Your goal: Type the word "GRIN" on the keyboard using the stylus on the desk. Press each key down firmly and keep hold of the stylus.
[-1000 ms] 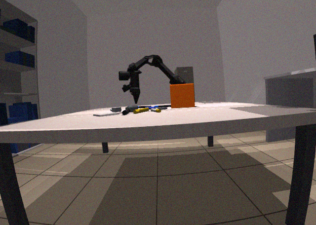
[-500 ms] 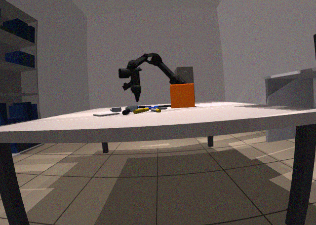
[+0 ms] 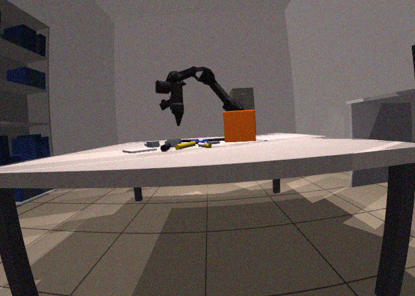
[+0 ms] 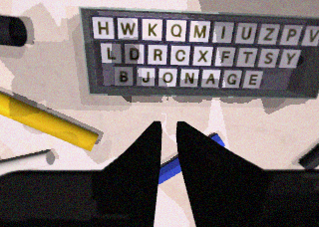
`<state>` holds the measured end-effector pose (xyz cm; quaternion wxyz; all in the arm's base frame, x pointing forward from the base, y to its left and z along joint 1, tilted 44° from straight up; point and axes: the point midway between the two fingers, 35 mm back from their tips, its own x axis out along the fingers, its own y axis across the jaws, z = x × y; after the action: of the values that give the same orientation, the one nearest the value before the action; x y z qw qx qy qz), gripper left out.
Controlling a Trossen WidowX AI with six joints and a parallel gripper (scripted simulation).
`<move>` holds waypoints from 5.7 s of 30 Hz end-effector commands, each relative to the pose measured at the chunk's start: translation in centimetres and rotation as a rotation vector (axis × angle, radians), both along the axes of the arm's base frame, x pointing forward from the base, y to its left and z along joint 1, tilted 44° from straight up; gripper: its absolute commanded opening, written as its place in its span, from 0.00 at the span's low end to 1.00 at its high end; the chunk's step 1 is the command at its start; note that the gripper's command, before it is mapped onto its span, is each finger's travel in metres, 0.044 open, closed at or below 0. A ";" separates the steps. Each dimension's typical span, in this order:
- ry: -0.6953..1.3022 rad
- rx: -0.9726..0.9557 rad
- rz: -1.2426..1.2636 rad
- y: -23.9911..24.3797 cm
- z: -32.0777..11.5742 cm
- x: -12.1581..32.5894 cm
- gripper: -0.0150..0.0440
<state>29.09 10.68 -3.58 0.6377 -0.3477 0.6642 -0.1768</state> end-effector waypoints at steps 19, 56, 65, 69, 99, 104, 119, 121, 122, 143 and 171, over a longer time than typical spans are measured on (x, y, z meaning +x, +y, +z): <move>0.113 0.009 0.079 -0.6 0.1 -0.4 0.48; 1.426 0.522 1.679 -6.7 1.0 -8.0 0.51; 1.426 0.521 1.679 -6.8 1.1 -7.9 0.51; 1.426 0.521 1.679 -6.9 1.0 -7.9 0.51; 1.427 0.521 1.678 -8.5 -0.8 -7.9 0.51; 1.427 0.521 1.678 -8.8 -1.1 -7.8 0.51; 1.428 0.520 1.677 -9.6 -1.9 -7.8 0.51; 1.428 0.520 1.677 -9.7 -2.0 -7.8 0.51; 1.428 0.520 1.677 -9.7 -2.1 -7.8 0.51; 1.429 0.520 1.676 -10.8 -3.2 -7.8 0.51; 1.421 0.527 1.675 -8.0 -0.4 -7.9 0.25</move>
<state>21.11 1.22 -5.35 0.0815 -0.5573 0.4529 0.6911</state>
